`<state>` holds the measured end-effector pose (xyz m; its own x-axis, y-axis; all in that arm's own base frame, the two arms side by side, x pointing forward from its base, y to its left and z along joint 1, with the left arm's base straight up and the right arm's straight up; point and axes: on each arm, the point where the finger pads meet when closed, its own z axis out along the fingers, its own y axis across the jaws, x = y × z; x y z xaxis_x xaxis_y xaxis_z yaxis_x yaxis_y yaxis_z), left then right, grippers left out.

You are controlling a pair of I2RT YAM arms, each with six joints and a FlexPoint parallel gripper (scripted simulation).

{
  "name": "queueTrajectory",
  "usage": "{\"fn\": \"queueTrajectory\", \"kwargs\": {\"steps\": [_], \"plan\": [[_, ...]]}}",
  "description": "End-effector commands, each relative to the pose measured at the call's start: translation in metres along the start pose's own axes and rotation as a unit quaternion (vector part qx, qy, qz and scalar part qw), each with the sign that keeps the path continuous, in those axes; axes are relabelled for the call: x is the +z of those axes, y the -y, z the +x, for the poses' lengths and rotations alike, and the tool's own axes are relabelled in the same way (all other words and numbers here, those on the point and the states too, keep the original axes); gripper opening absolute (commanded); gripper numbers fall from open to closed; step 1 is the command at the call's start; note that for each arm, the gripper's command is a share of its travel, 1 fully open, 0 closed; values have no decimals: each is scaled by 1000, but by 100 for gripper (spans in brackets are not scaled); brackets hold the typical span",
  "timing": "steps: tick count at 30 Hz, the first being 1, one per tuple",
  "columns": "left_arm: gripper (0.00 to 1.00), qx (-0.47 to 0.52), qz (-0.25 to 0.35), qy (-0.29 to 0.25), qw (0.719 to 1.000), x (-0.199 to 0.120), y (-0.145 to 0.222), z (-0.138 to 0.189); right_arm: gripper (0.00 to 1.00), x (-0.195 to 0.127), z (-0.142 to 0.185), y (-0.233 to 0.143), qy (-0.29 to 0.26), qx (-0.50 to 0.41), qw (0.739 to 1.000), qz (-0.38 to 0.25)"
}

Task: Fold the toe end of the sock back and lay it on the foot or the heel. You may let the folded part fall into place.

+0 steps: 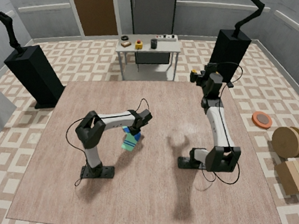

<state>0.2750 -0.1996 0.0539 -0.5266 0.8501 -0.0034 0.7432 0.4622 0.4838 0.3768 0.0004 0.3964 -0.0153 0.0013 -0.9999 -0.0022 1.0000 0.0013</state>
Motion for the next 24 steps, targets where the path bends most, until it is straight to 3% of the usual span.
{"fn": "queueTrajectory", "kwargs": {"steps": [1, 24], "plan": [[39, -9, -12, 3, 1000, -24, -8, 1, 100, -1, -6, 0, 8, -1, 1000, 1], [39, -5, -3, -1, 1000, -17, -3, 4, 100, -1, -6, 0, 8, -1, 1000, 1]]}}
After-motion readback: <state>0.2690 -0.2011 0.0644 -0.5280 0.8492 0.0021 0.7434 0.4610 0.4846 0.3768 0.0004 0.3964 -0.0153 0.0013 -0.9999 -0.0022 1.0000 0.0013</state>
